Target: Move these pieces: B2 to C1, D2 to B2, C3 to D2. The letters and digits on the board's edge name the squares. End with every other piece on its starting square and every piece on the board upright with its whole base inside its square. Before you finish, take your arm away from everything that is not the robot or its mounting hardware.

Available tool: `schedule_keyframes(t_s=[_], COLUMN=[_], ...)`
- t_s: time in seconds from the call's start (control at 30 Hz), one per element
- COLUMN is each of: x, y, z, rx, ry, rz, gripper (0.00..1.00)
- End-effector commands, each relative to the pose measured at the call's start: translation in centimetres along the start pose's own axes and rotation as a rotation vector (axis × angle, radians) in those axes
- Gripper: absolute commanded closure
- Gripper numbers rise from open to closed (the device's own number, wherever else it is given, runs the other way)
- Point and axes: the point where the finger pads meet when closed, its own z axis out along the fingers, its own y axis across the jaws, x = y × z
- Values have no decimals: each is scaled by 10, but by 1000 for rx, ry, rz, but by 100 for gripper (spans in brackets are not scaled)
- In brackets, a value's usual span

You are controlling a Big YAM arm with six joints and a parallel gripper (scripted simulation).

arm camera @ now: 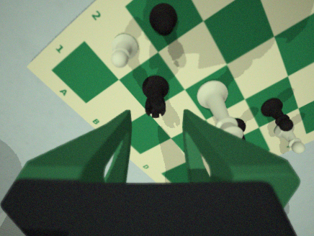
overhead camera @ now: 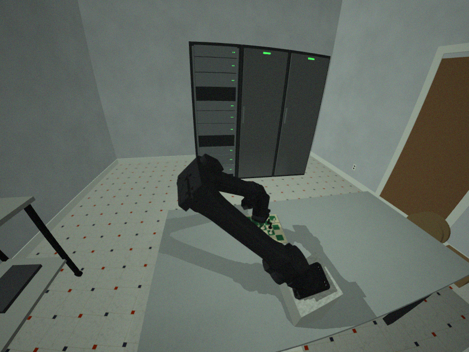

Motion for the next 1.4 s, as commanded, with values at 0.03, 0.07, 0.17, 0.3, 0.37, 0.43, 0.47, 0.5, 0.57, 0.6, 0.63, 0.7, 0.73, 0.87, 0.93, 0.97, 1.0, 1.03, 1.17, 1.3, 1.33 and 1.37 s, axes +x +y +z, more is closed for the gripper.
schedule_keyframes(t_s=[0.03, 0.07, 0.17, 0.3, 0.37, 0.43, 0.47, 0.5, 0.57, 0.6, 0.63, 0.7, 0.73, 0.87, 0.93, 0.97, 1.0, 1.03, 1.17, 1.3, 1.33, 1.37], x=[-2, -2, -2, 0, 0, 0, 2, 4, 4, 3, 2, 2, 2, 2, 2, 2, 2, 2, 2, 2, 2, 2], y=[0, 0, 1, 2, 2, -1, -1, -1, -3, -4, -5, -5, -5, -5, -5, -5, -5, -5, -5, -5, -5, -5], z=[6, 6, 6, 7, 6, 4, 3, 2, 1, 0, -1, -1, -1, -1, -1, -1, -1, -1, -1, -1, -1, -1], rx=[-5, -5, -6, -8, -7, -1, 1, 2, 5, 8, 10, 10, 10, 10, 10, 10, 10, 10, 10, 10, 10, 10], ry=[-1, -1, -1, 1, 0, -5, -6, -7, -10, -12, -13, -14, -14, -14, -14, -14, -14, -14, -14, -14, -14, -14], rz=[-3, -3, -3, -4, -11, -17, -18, -15, -12, -14, -15, -16, -16, -14, -14, -14, -14, -14, -14, -14, -14, -14], gripper=[65, 65, 65, 65, 65, 65, 65, 65, 65, 65, 65, 65, 65, 65, 65, 65, 65, 65, 65, 65, 65, 65])
